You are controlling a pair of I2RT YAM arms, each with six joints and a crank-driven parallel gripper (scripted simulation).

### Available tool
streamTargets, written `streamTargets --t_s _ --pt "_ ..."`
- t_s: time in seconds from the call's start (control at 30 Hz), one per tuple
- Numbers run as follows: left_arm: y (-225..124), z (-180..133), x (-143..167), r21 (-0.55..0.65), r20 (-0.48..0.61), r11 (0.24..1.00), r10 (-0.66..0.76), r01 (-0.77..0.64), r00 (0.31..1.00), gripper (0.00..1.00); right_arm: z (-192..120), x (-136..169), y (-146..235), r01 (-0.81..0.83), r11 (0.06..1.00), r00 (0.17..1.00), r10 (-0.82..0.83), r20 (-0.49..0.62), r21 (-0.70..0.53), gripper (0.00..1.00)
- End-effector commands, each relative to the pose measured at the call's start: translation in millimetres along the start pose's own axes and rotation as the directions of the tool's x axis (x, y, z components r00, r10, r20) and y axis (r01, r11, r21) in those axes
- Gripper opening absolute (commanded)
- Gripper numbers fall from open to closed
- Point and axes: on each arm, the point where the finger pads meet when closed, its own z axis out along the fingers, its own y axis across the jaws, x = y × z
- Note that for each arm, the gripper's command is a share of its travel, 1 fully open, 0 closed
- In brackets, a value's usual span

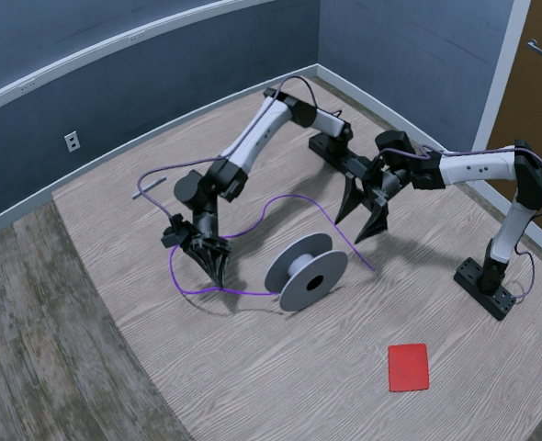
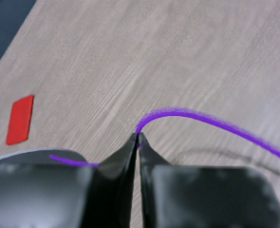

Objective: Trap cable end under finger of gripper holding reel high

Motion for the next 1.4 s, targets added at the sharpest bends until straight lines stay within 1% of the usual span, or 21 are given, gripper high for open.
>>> streamTargets --t_s 0.0,0.1,0.13,0.2,0.33,0.47,0.83,1.1,1.37 --pt "0.5 -1.9 -15.0 0.026 -0.044 0.998 -0.058 0.059 0.997 0.76 10.8 -21.6 19.4 0.138 0.982 0.990 -0.137 0.011 -0.131 0.00" --pt "1.4 -1.0 -13.9 0.028 -0.057 0.998 -0.058 0.060 0.997 0.76 13.1 -22.8 19.3 0.149 0.979 0.989 -0.149 0.014 -0.140 0.00" --pt "2.7 -0.9 -14.7 0.033 -0.069 0.997 -0.062 0.065 0.996 0.76 16.8 -25.9 21.5 0.178 0.970 0.984 -0.177 0.019 -0.166 0.00" --pt "4.6 1.1 -13.0 0.037 -0.095 0.997 -0.065 0.069 0.993 0.76 20.8 -28.1 21.0 0.197 0.963 0.980 -0.196 0.027 -0.181 0.00" --pt "5.8 9.3 -3.3 0.029 -0.138 0.998 -0.053 0.058 0.989 0.76 27.1 -34.3 21.3 0.233 0.951 0.972 -0.229 0.043 -0.205 0.00" --pt "8.2 10.5 -9.8 0.026 -0.132 0.997 -0.069 0.073 0.989 0.76 32.1 -38.1 20.9 0.263 0.938 0.965 -0.257 0.057 -0.224 0.00" --pt "7.4 12.2 -13.0 0.024 -0.123 0.996 -0.081 0.084 0.989 0.76 36.1 -45.2 26.5 0.321 0.911 0.947 -0.310 0.084 -0.258 0.00" --pt "7.4 12.2 -13.0 0.024 -0.123 0.996 -0.081 0.084 0.989 0.76 36.1 -45.8 28.7 0.330 0.906 0.944 -0.319 0.087 -0.266 0.00" --pt "2.9 25.0 -14.9 0.028 -0.125 0.997 -0.065 0.069 0.990 0.76 36.0 -46.1 28.9 0.331 0.905 0.944 -0.319 0.087 -0.266 0.00"
